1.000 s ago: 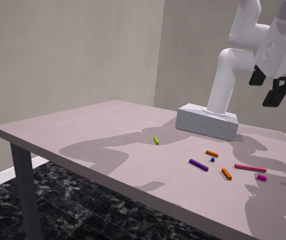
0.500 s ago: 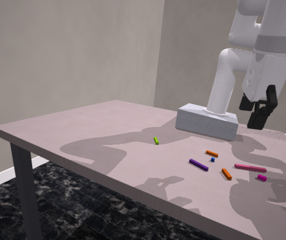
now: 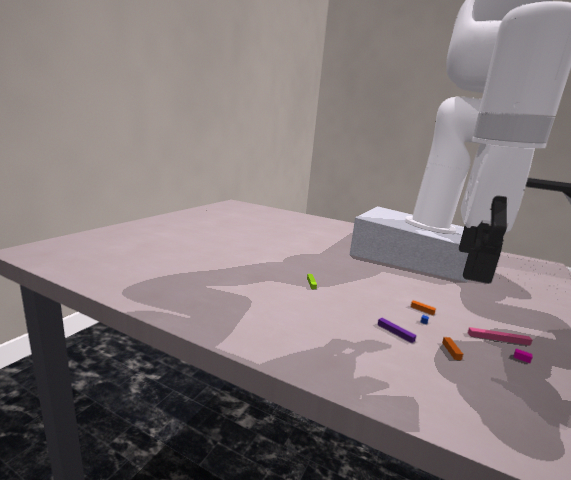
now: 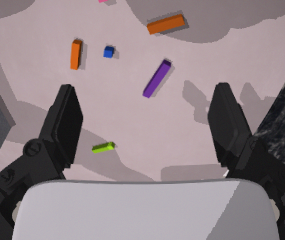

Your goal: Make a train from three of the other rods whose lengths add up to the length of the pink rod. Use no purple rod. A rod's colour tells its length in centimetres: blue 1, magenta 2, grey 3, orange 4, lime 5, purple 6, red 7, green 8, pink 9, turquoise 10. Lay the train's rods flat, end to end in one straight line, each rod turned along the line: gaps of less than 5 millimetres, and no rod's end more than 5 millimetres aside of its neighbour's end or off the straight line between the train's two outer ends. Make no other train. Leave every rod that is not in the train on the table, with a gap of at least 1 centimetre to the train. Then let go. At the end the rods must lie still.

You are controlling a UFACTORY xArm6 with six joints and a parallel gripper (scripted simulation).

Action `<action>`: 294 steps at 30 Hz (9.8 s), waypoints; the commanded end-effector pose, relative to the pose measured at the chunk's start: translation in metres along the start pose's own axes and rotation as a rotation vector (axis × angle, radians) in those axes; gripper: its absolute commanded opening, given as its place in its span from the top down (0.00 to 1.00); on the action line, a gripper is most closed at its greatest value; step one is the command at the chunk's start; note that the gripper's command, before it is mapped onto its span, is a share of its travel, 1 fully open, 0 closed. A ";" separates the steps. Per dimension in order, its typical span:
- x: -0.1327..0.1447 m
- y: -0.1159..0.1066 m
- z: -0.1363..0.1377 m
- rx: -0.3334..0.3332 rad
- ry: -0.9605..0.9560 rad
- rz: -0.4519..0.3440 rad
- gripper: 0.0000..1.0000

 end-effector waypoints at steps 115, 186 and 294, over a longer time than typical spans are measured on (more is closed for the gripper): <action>0.012 0.023 -0.014 0.093 0.381 0.028 0.00; 0.012 0.047 -0.012 0.037 2.311 0.116 0.00; 0.013 0.059 -0.011 -0.021 3.206 0.154 0.00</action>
Point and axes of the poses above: the point where the finger pads meet when closed, its own y axis out along the fingers, its own z axis across the jaws, x = y × z, the point moved 10 cm from there along -y, back along the fingers, and after that the axes turned 8 degrees about y, right-handed, at the moved point
